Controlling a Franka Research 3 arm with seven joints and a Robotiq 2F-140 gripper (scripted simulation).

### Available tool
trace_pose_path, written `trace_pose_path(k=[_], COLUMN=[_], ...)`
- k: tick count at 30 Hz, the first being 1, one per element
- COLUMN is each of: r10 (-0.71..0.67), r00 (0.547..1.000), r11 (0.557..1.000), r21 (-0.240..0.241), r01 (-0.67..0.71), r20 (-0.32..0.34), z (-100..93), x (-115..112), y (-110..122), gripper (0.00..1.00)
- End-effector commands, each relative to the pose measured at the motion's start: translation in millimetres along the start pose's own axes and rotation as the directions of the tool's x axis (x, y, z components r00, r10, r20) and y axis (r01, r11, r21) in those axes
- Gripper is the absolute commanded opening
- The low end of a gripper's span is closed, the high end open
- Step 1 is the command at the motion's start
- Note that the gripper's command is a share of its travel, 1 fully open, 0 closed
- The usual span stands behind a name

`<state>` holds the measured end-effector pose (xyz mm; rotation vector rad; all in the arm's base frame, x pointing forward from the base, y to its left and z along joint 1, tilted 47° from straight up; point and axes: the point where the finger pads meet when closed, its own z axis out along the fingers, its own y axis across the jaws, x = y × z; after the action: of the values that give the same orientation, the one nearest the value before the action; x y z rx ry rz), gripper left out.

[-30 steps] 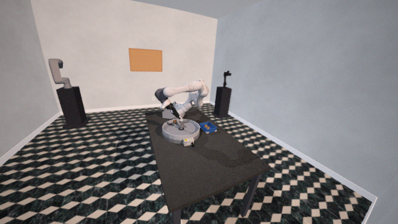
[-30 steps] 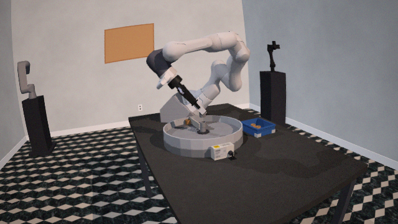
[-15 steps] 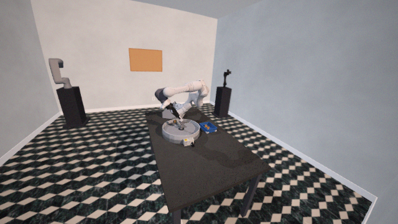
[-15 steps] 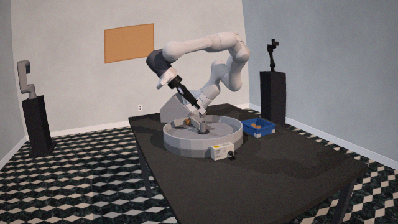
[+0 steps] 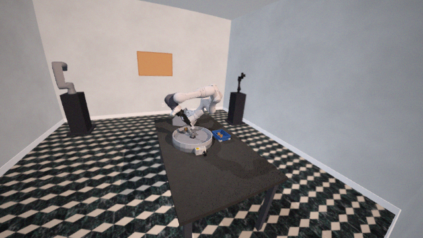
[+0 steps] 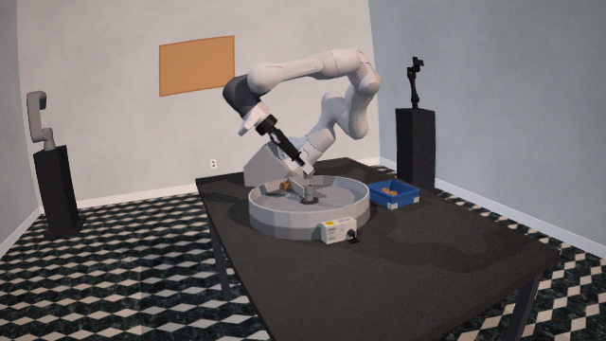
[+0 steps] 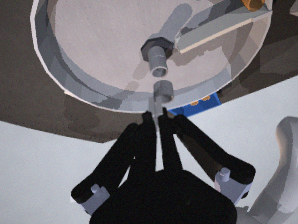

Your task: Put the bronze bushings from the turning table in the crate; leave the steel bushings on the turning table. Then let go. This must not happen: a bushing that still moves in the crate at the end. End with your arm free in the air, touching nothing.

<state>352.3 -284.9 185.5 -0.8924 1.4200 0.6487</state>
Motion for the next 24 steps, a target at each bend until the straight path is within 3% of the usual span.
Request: trace_pose_path(k=[1, 24], r10=[0.005, 0.005], r00=[1.0, 1.0], r11=[1.0, 1.0], r21=[0.002, 0.002], r01=[-0.005, -0.005], r20=[0.002, 0.002], z=[-0.8, -2.0], x=[-0.5, 0.9], y=[-0.8, -0.3], gripper=[0.0, 0.0])
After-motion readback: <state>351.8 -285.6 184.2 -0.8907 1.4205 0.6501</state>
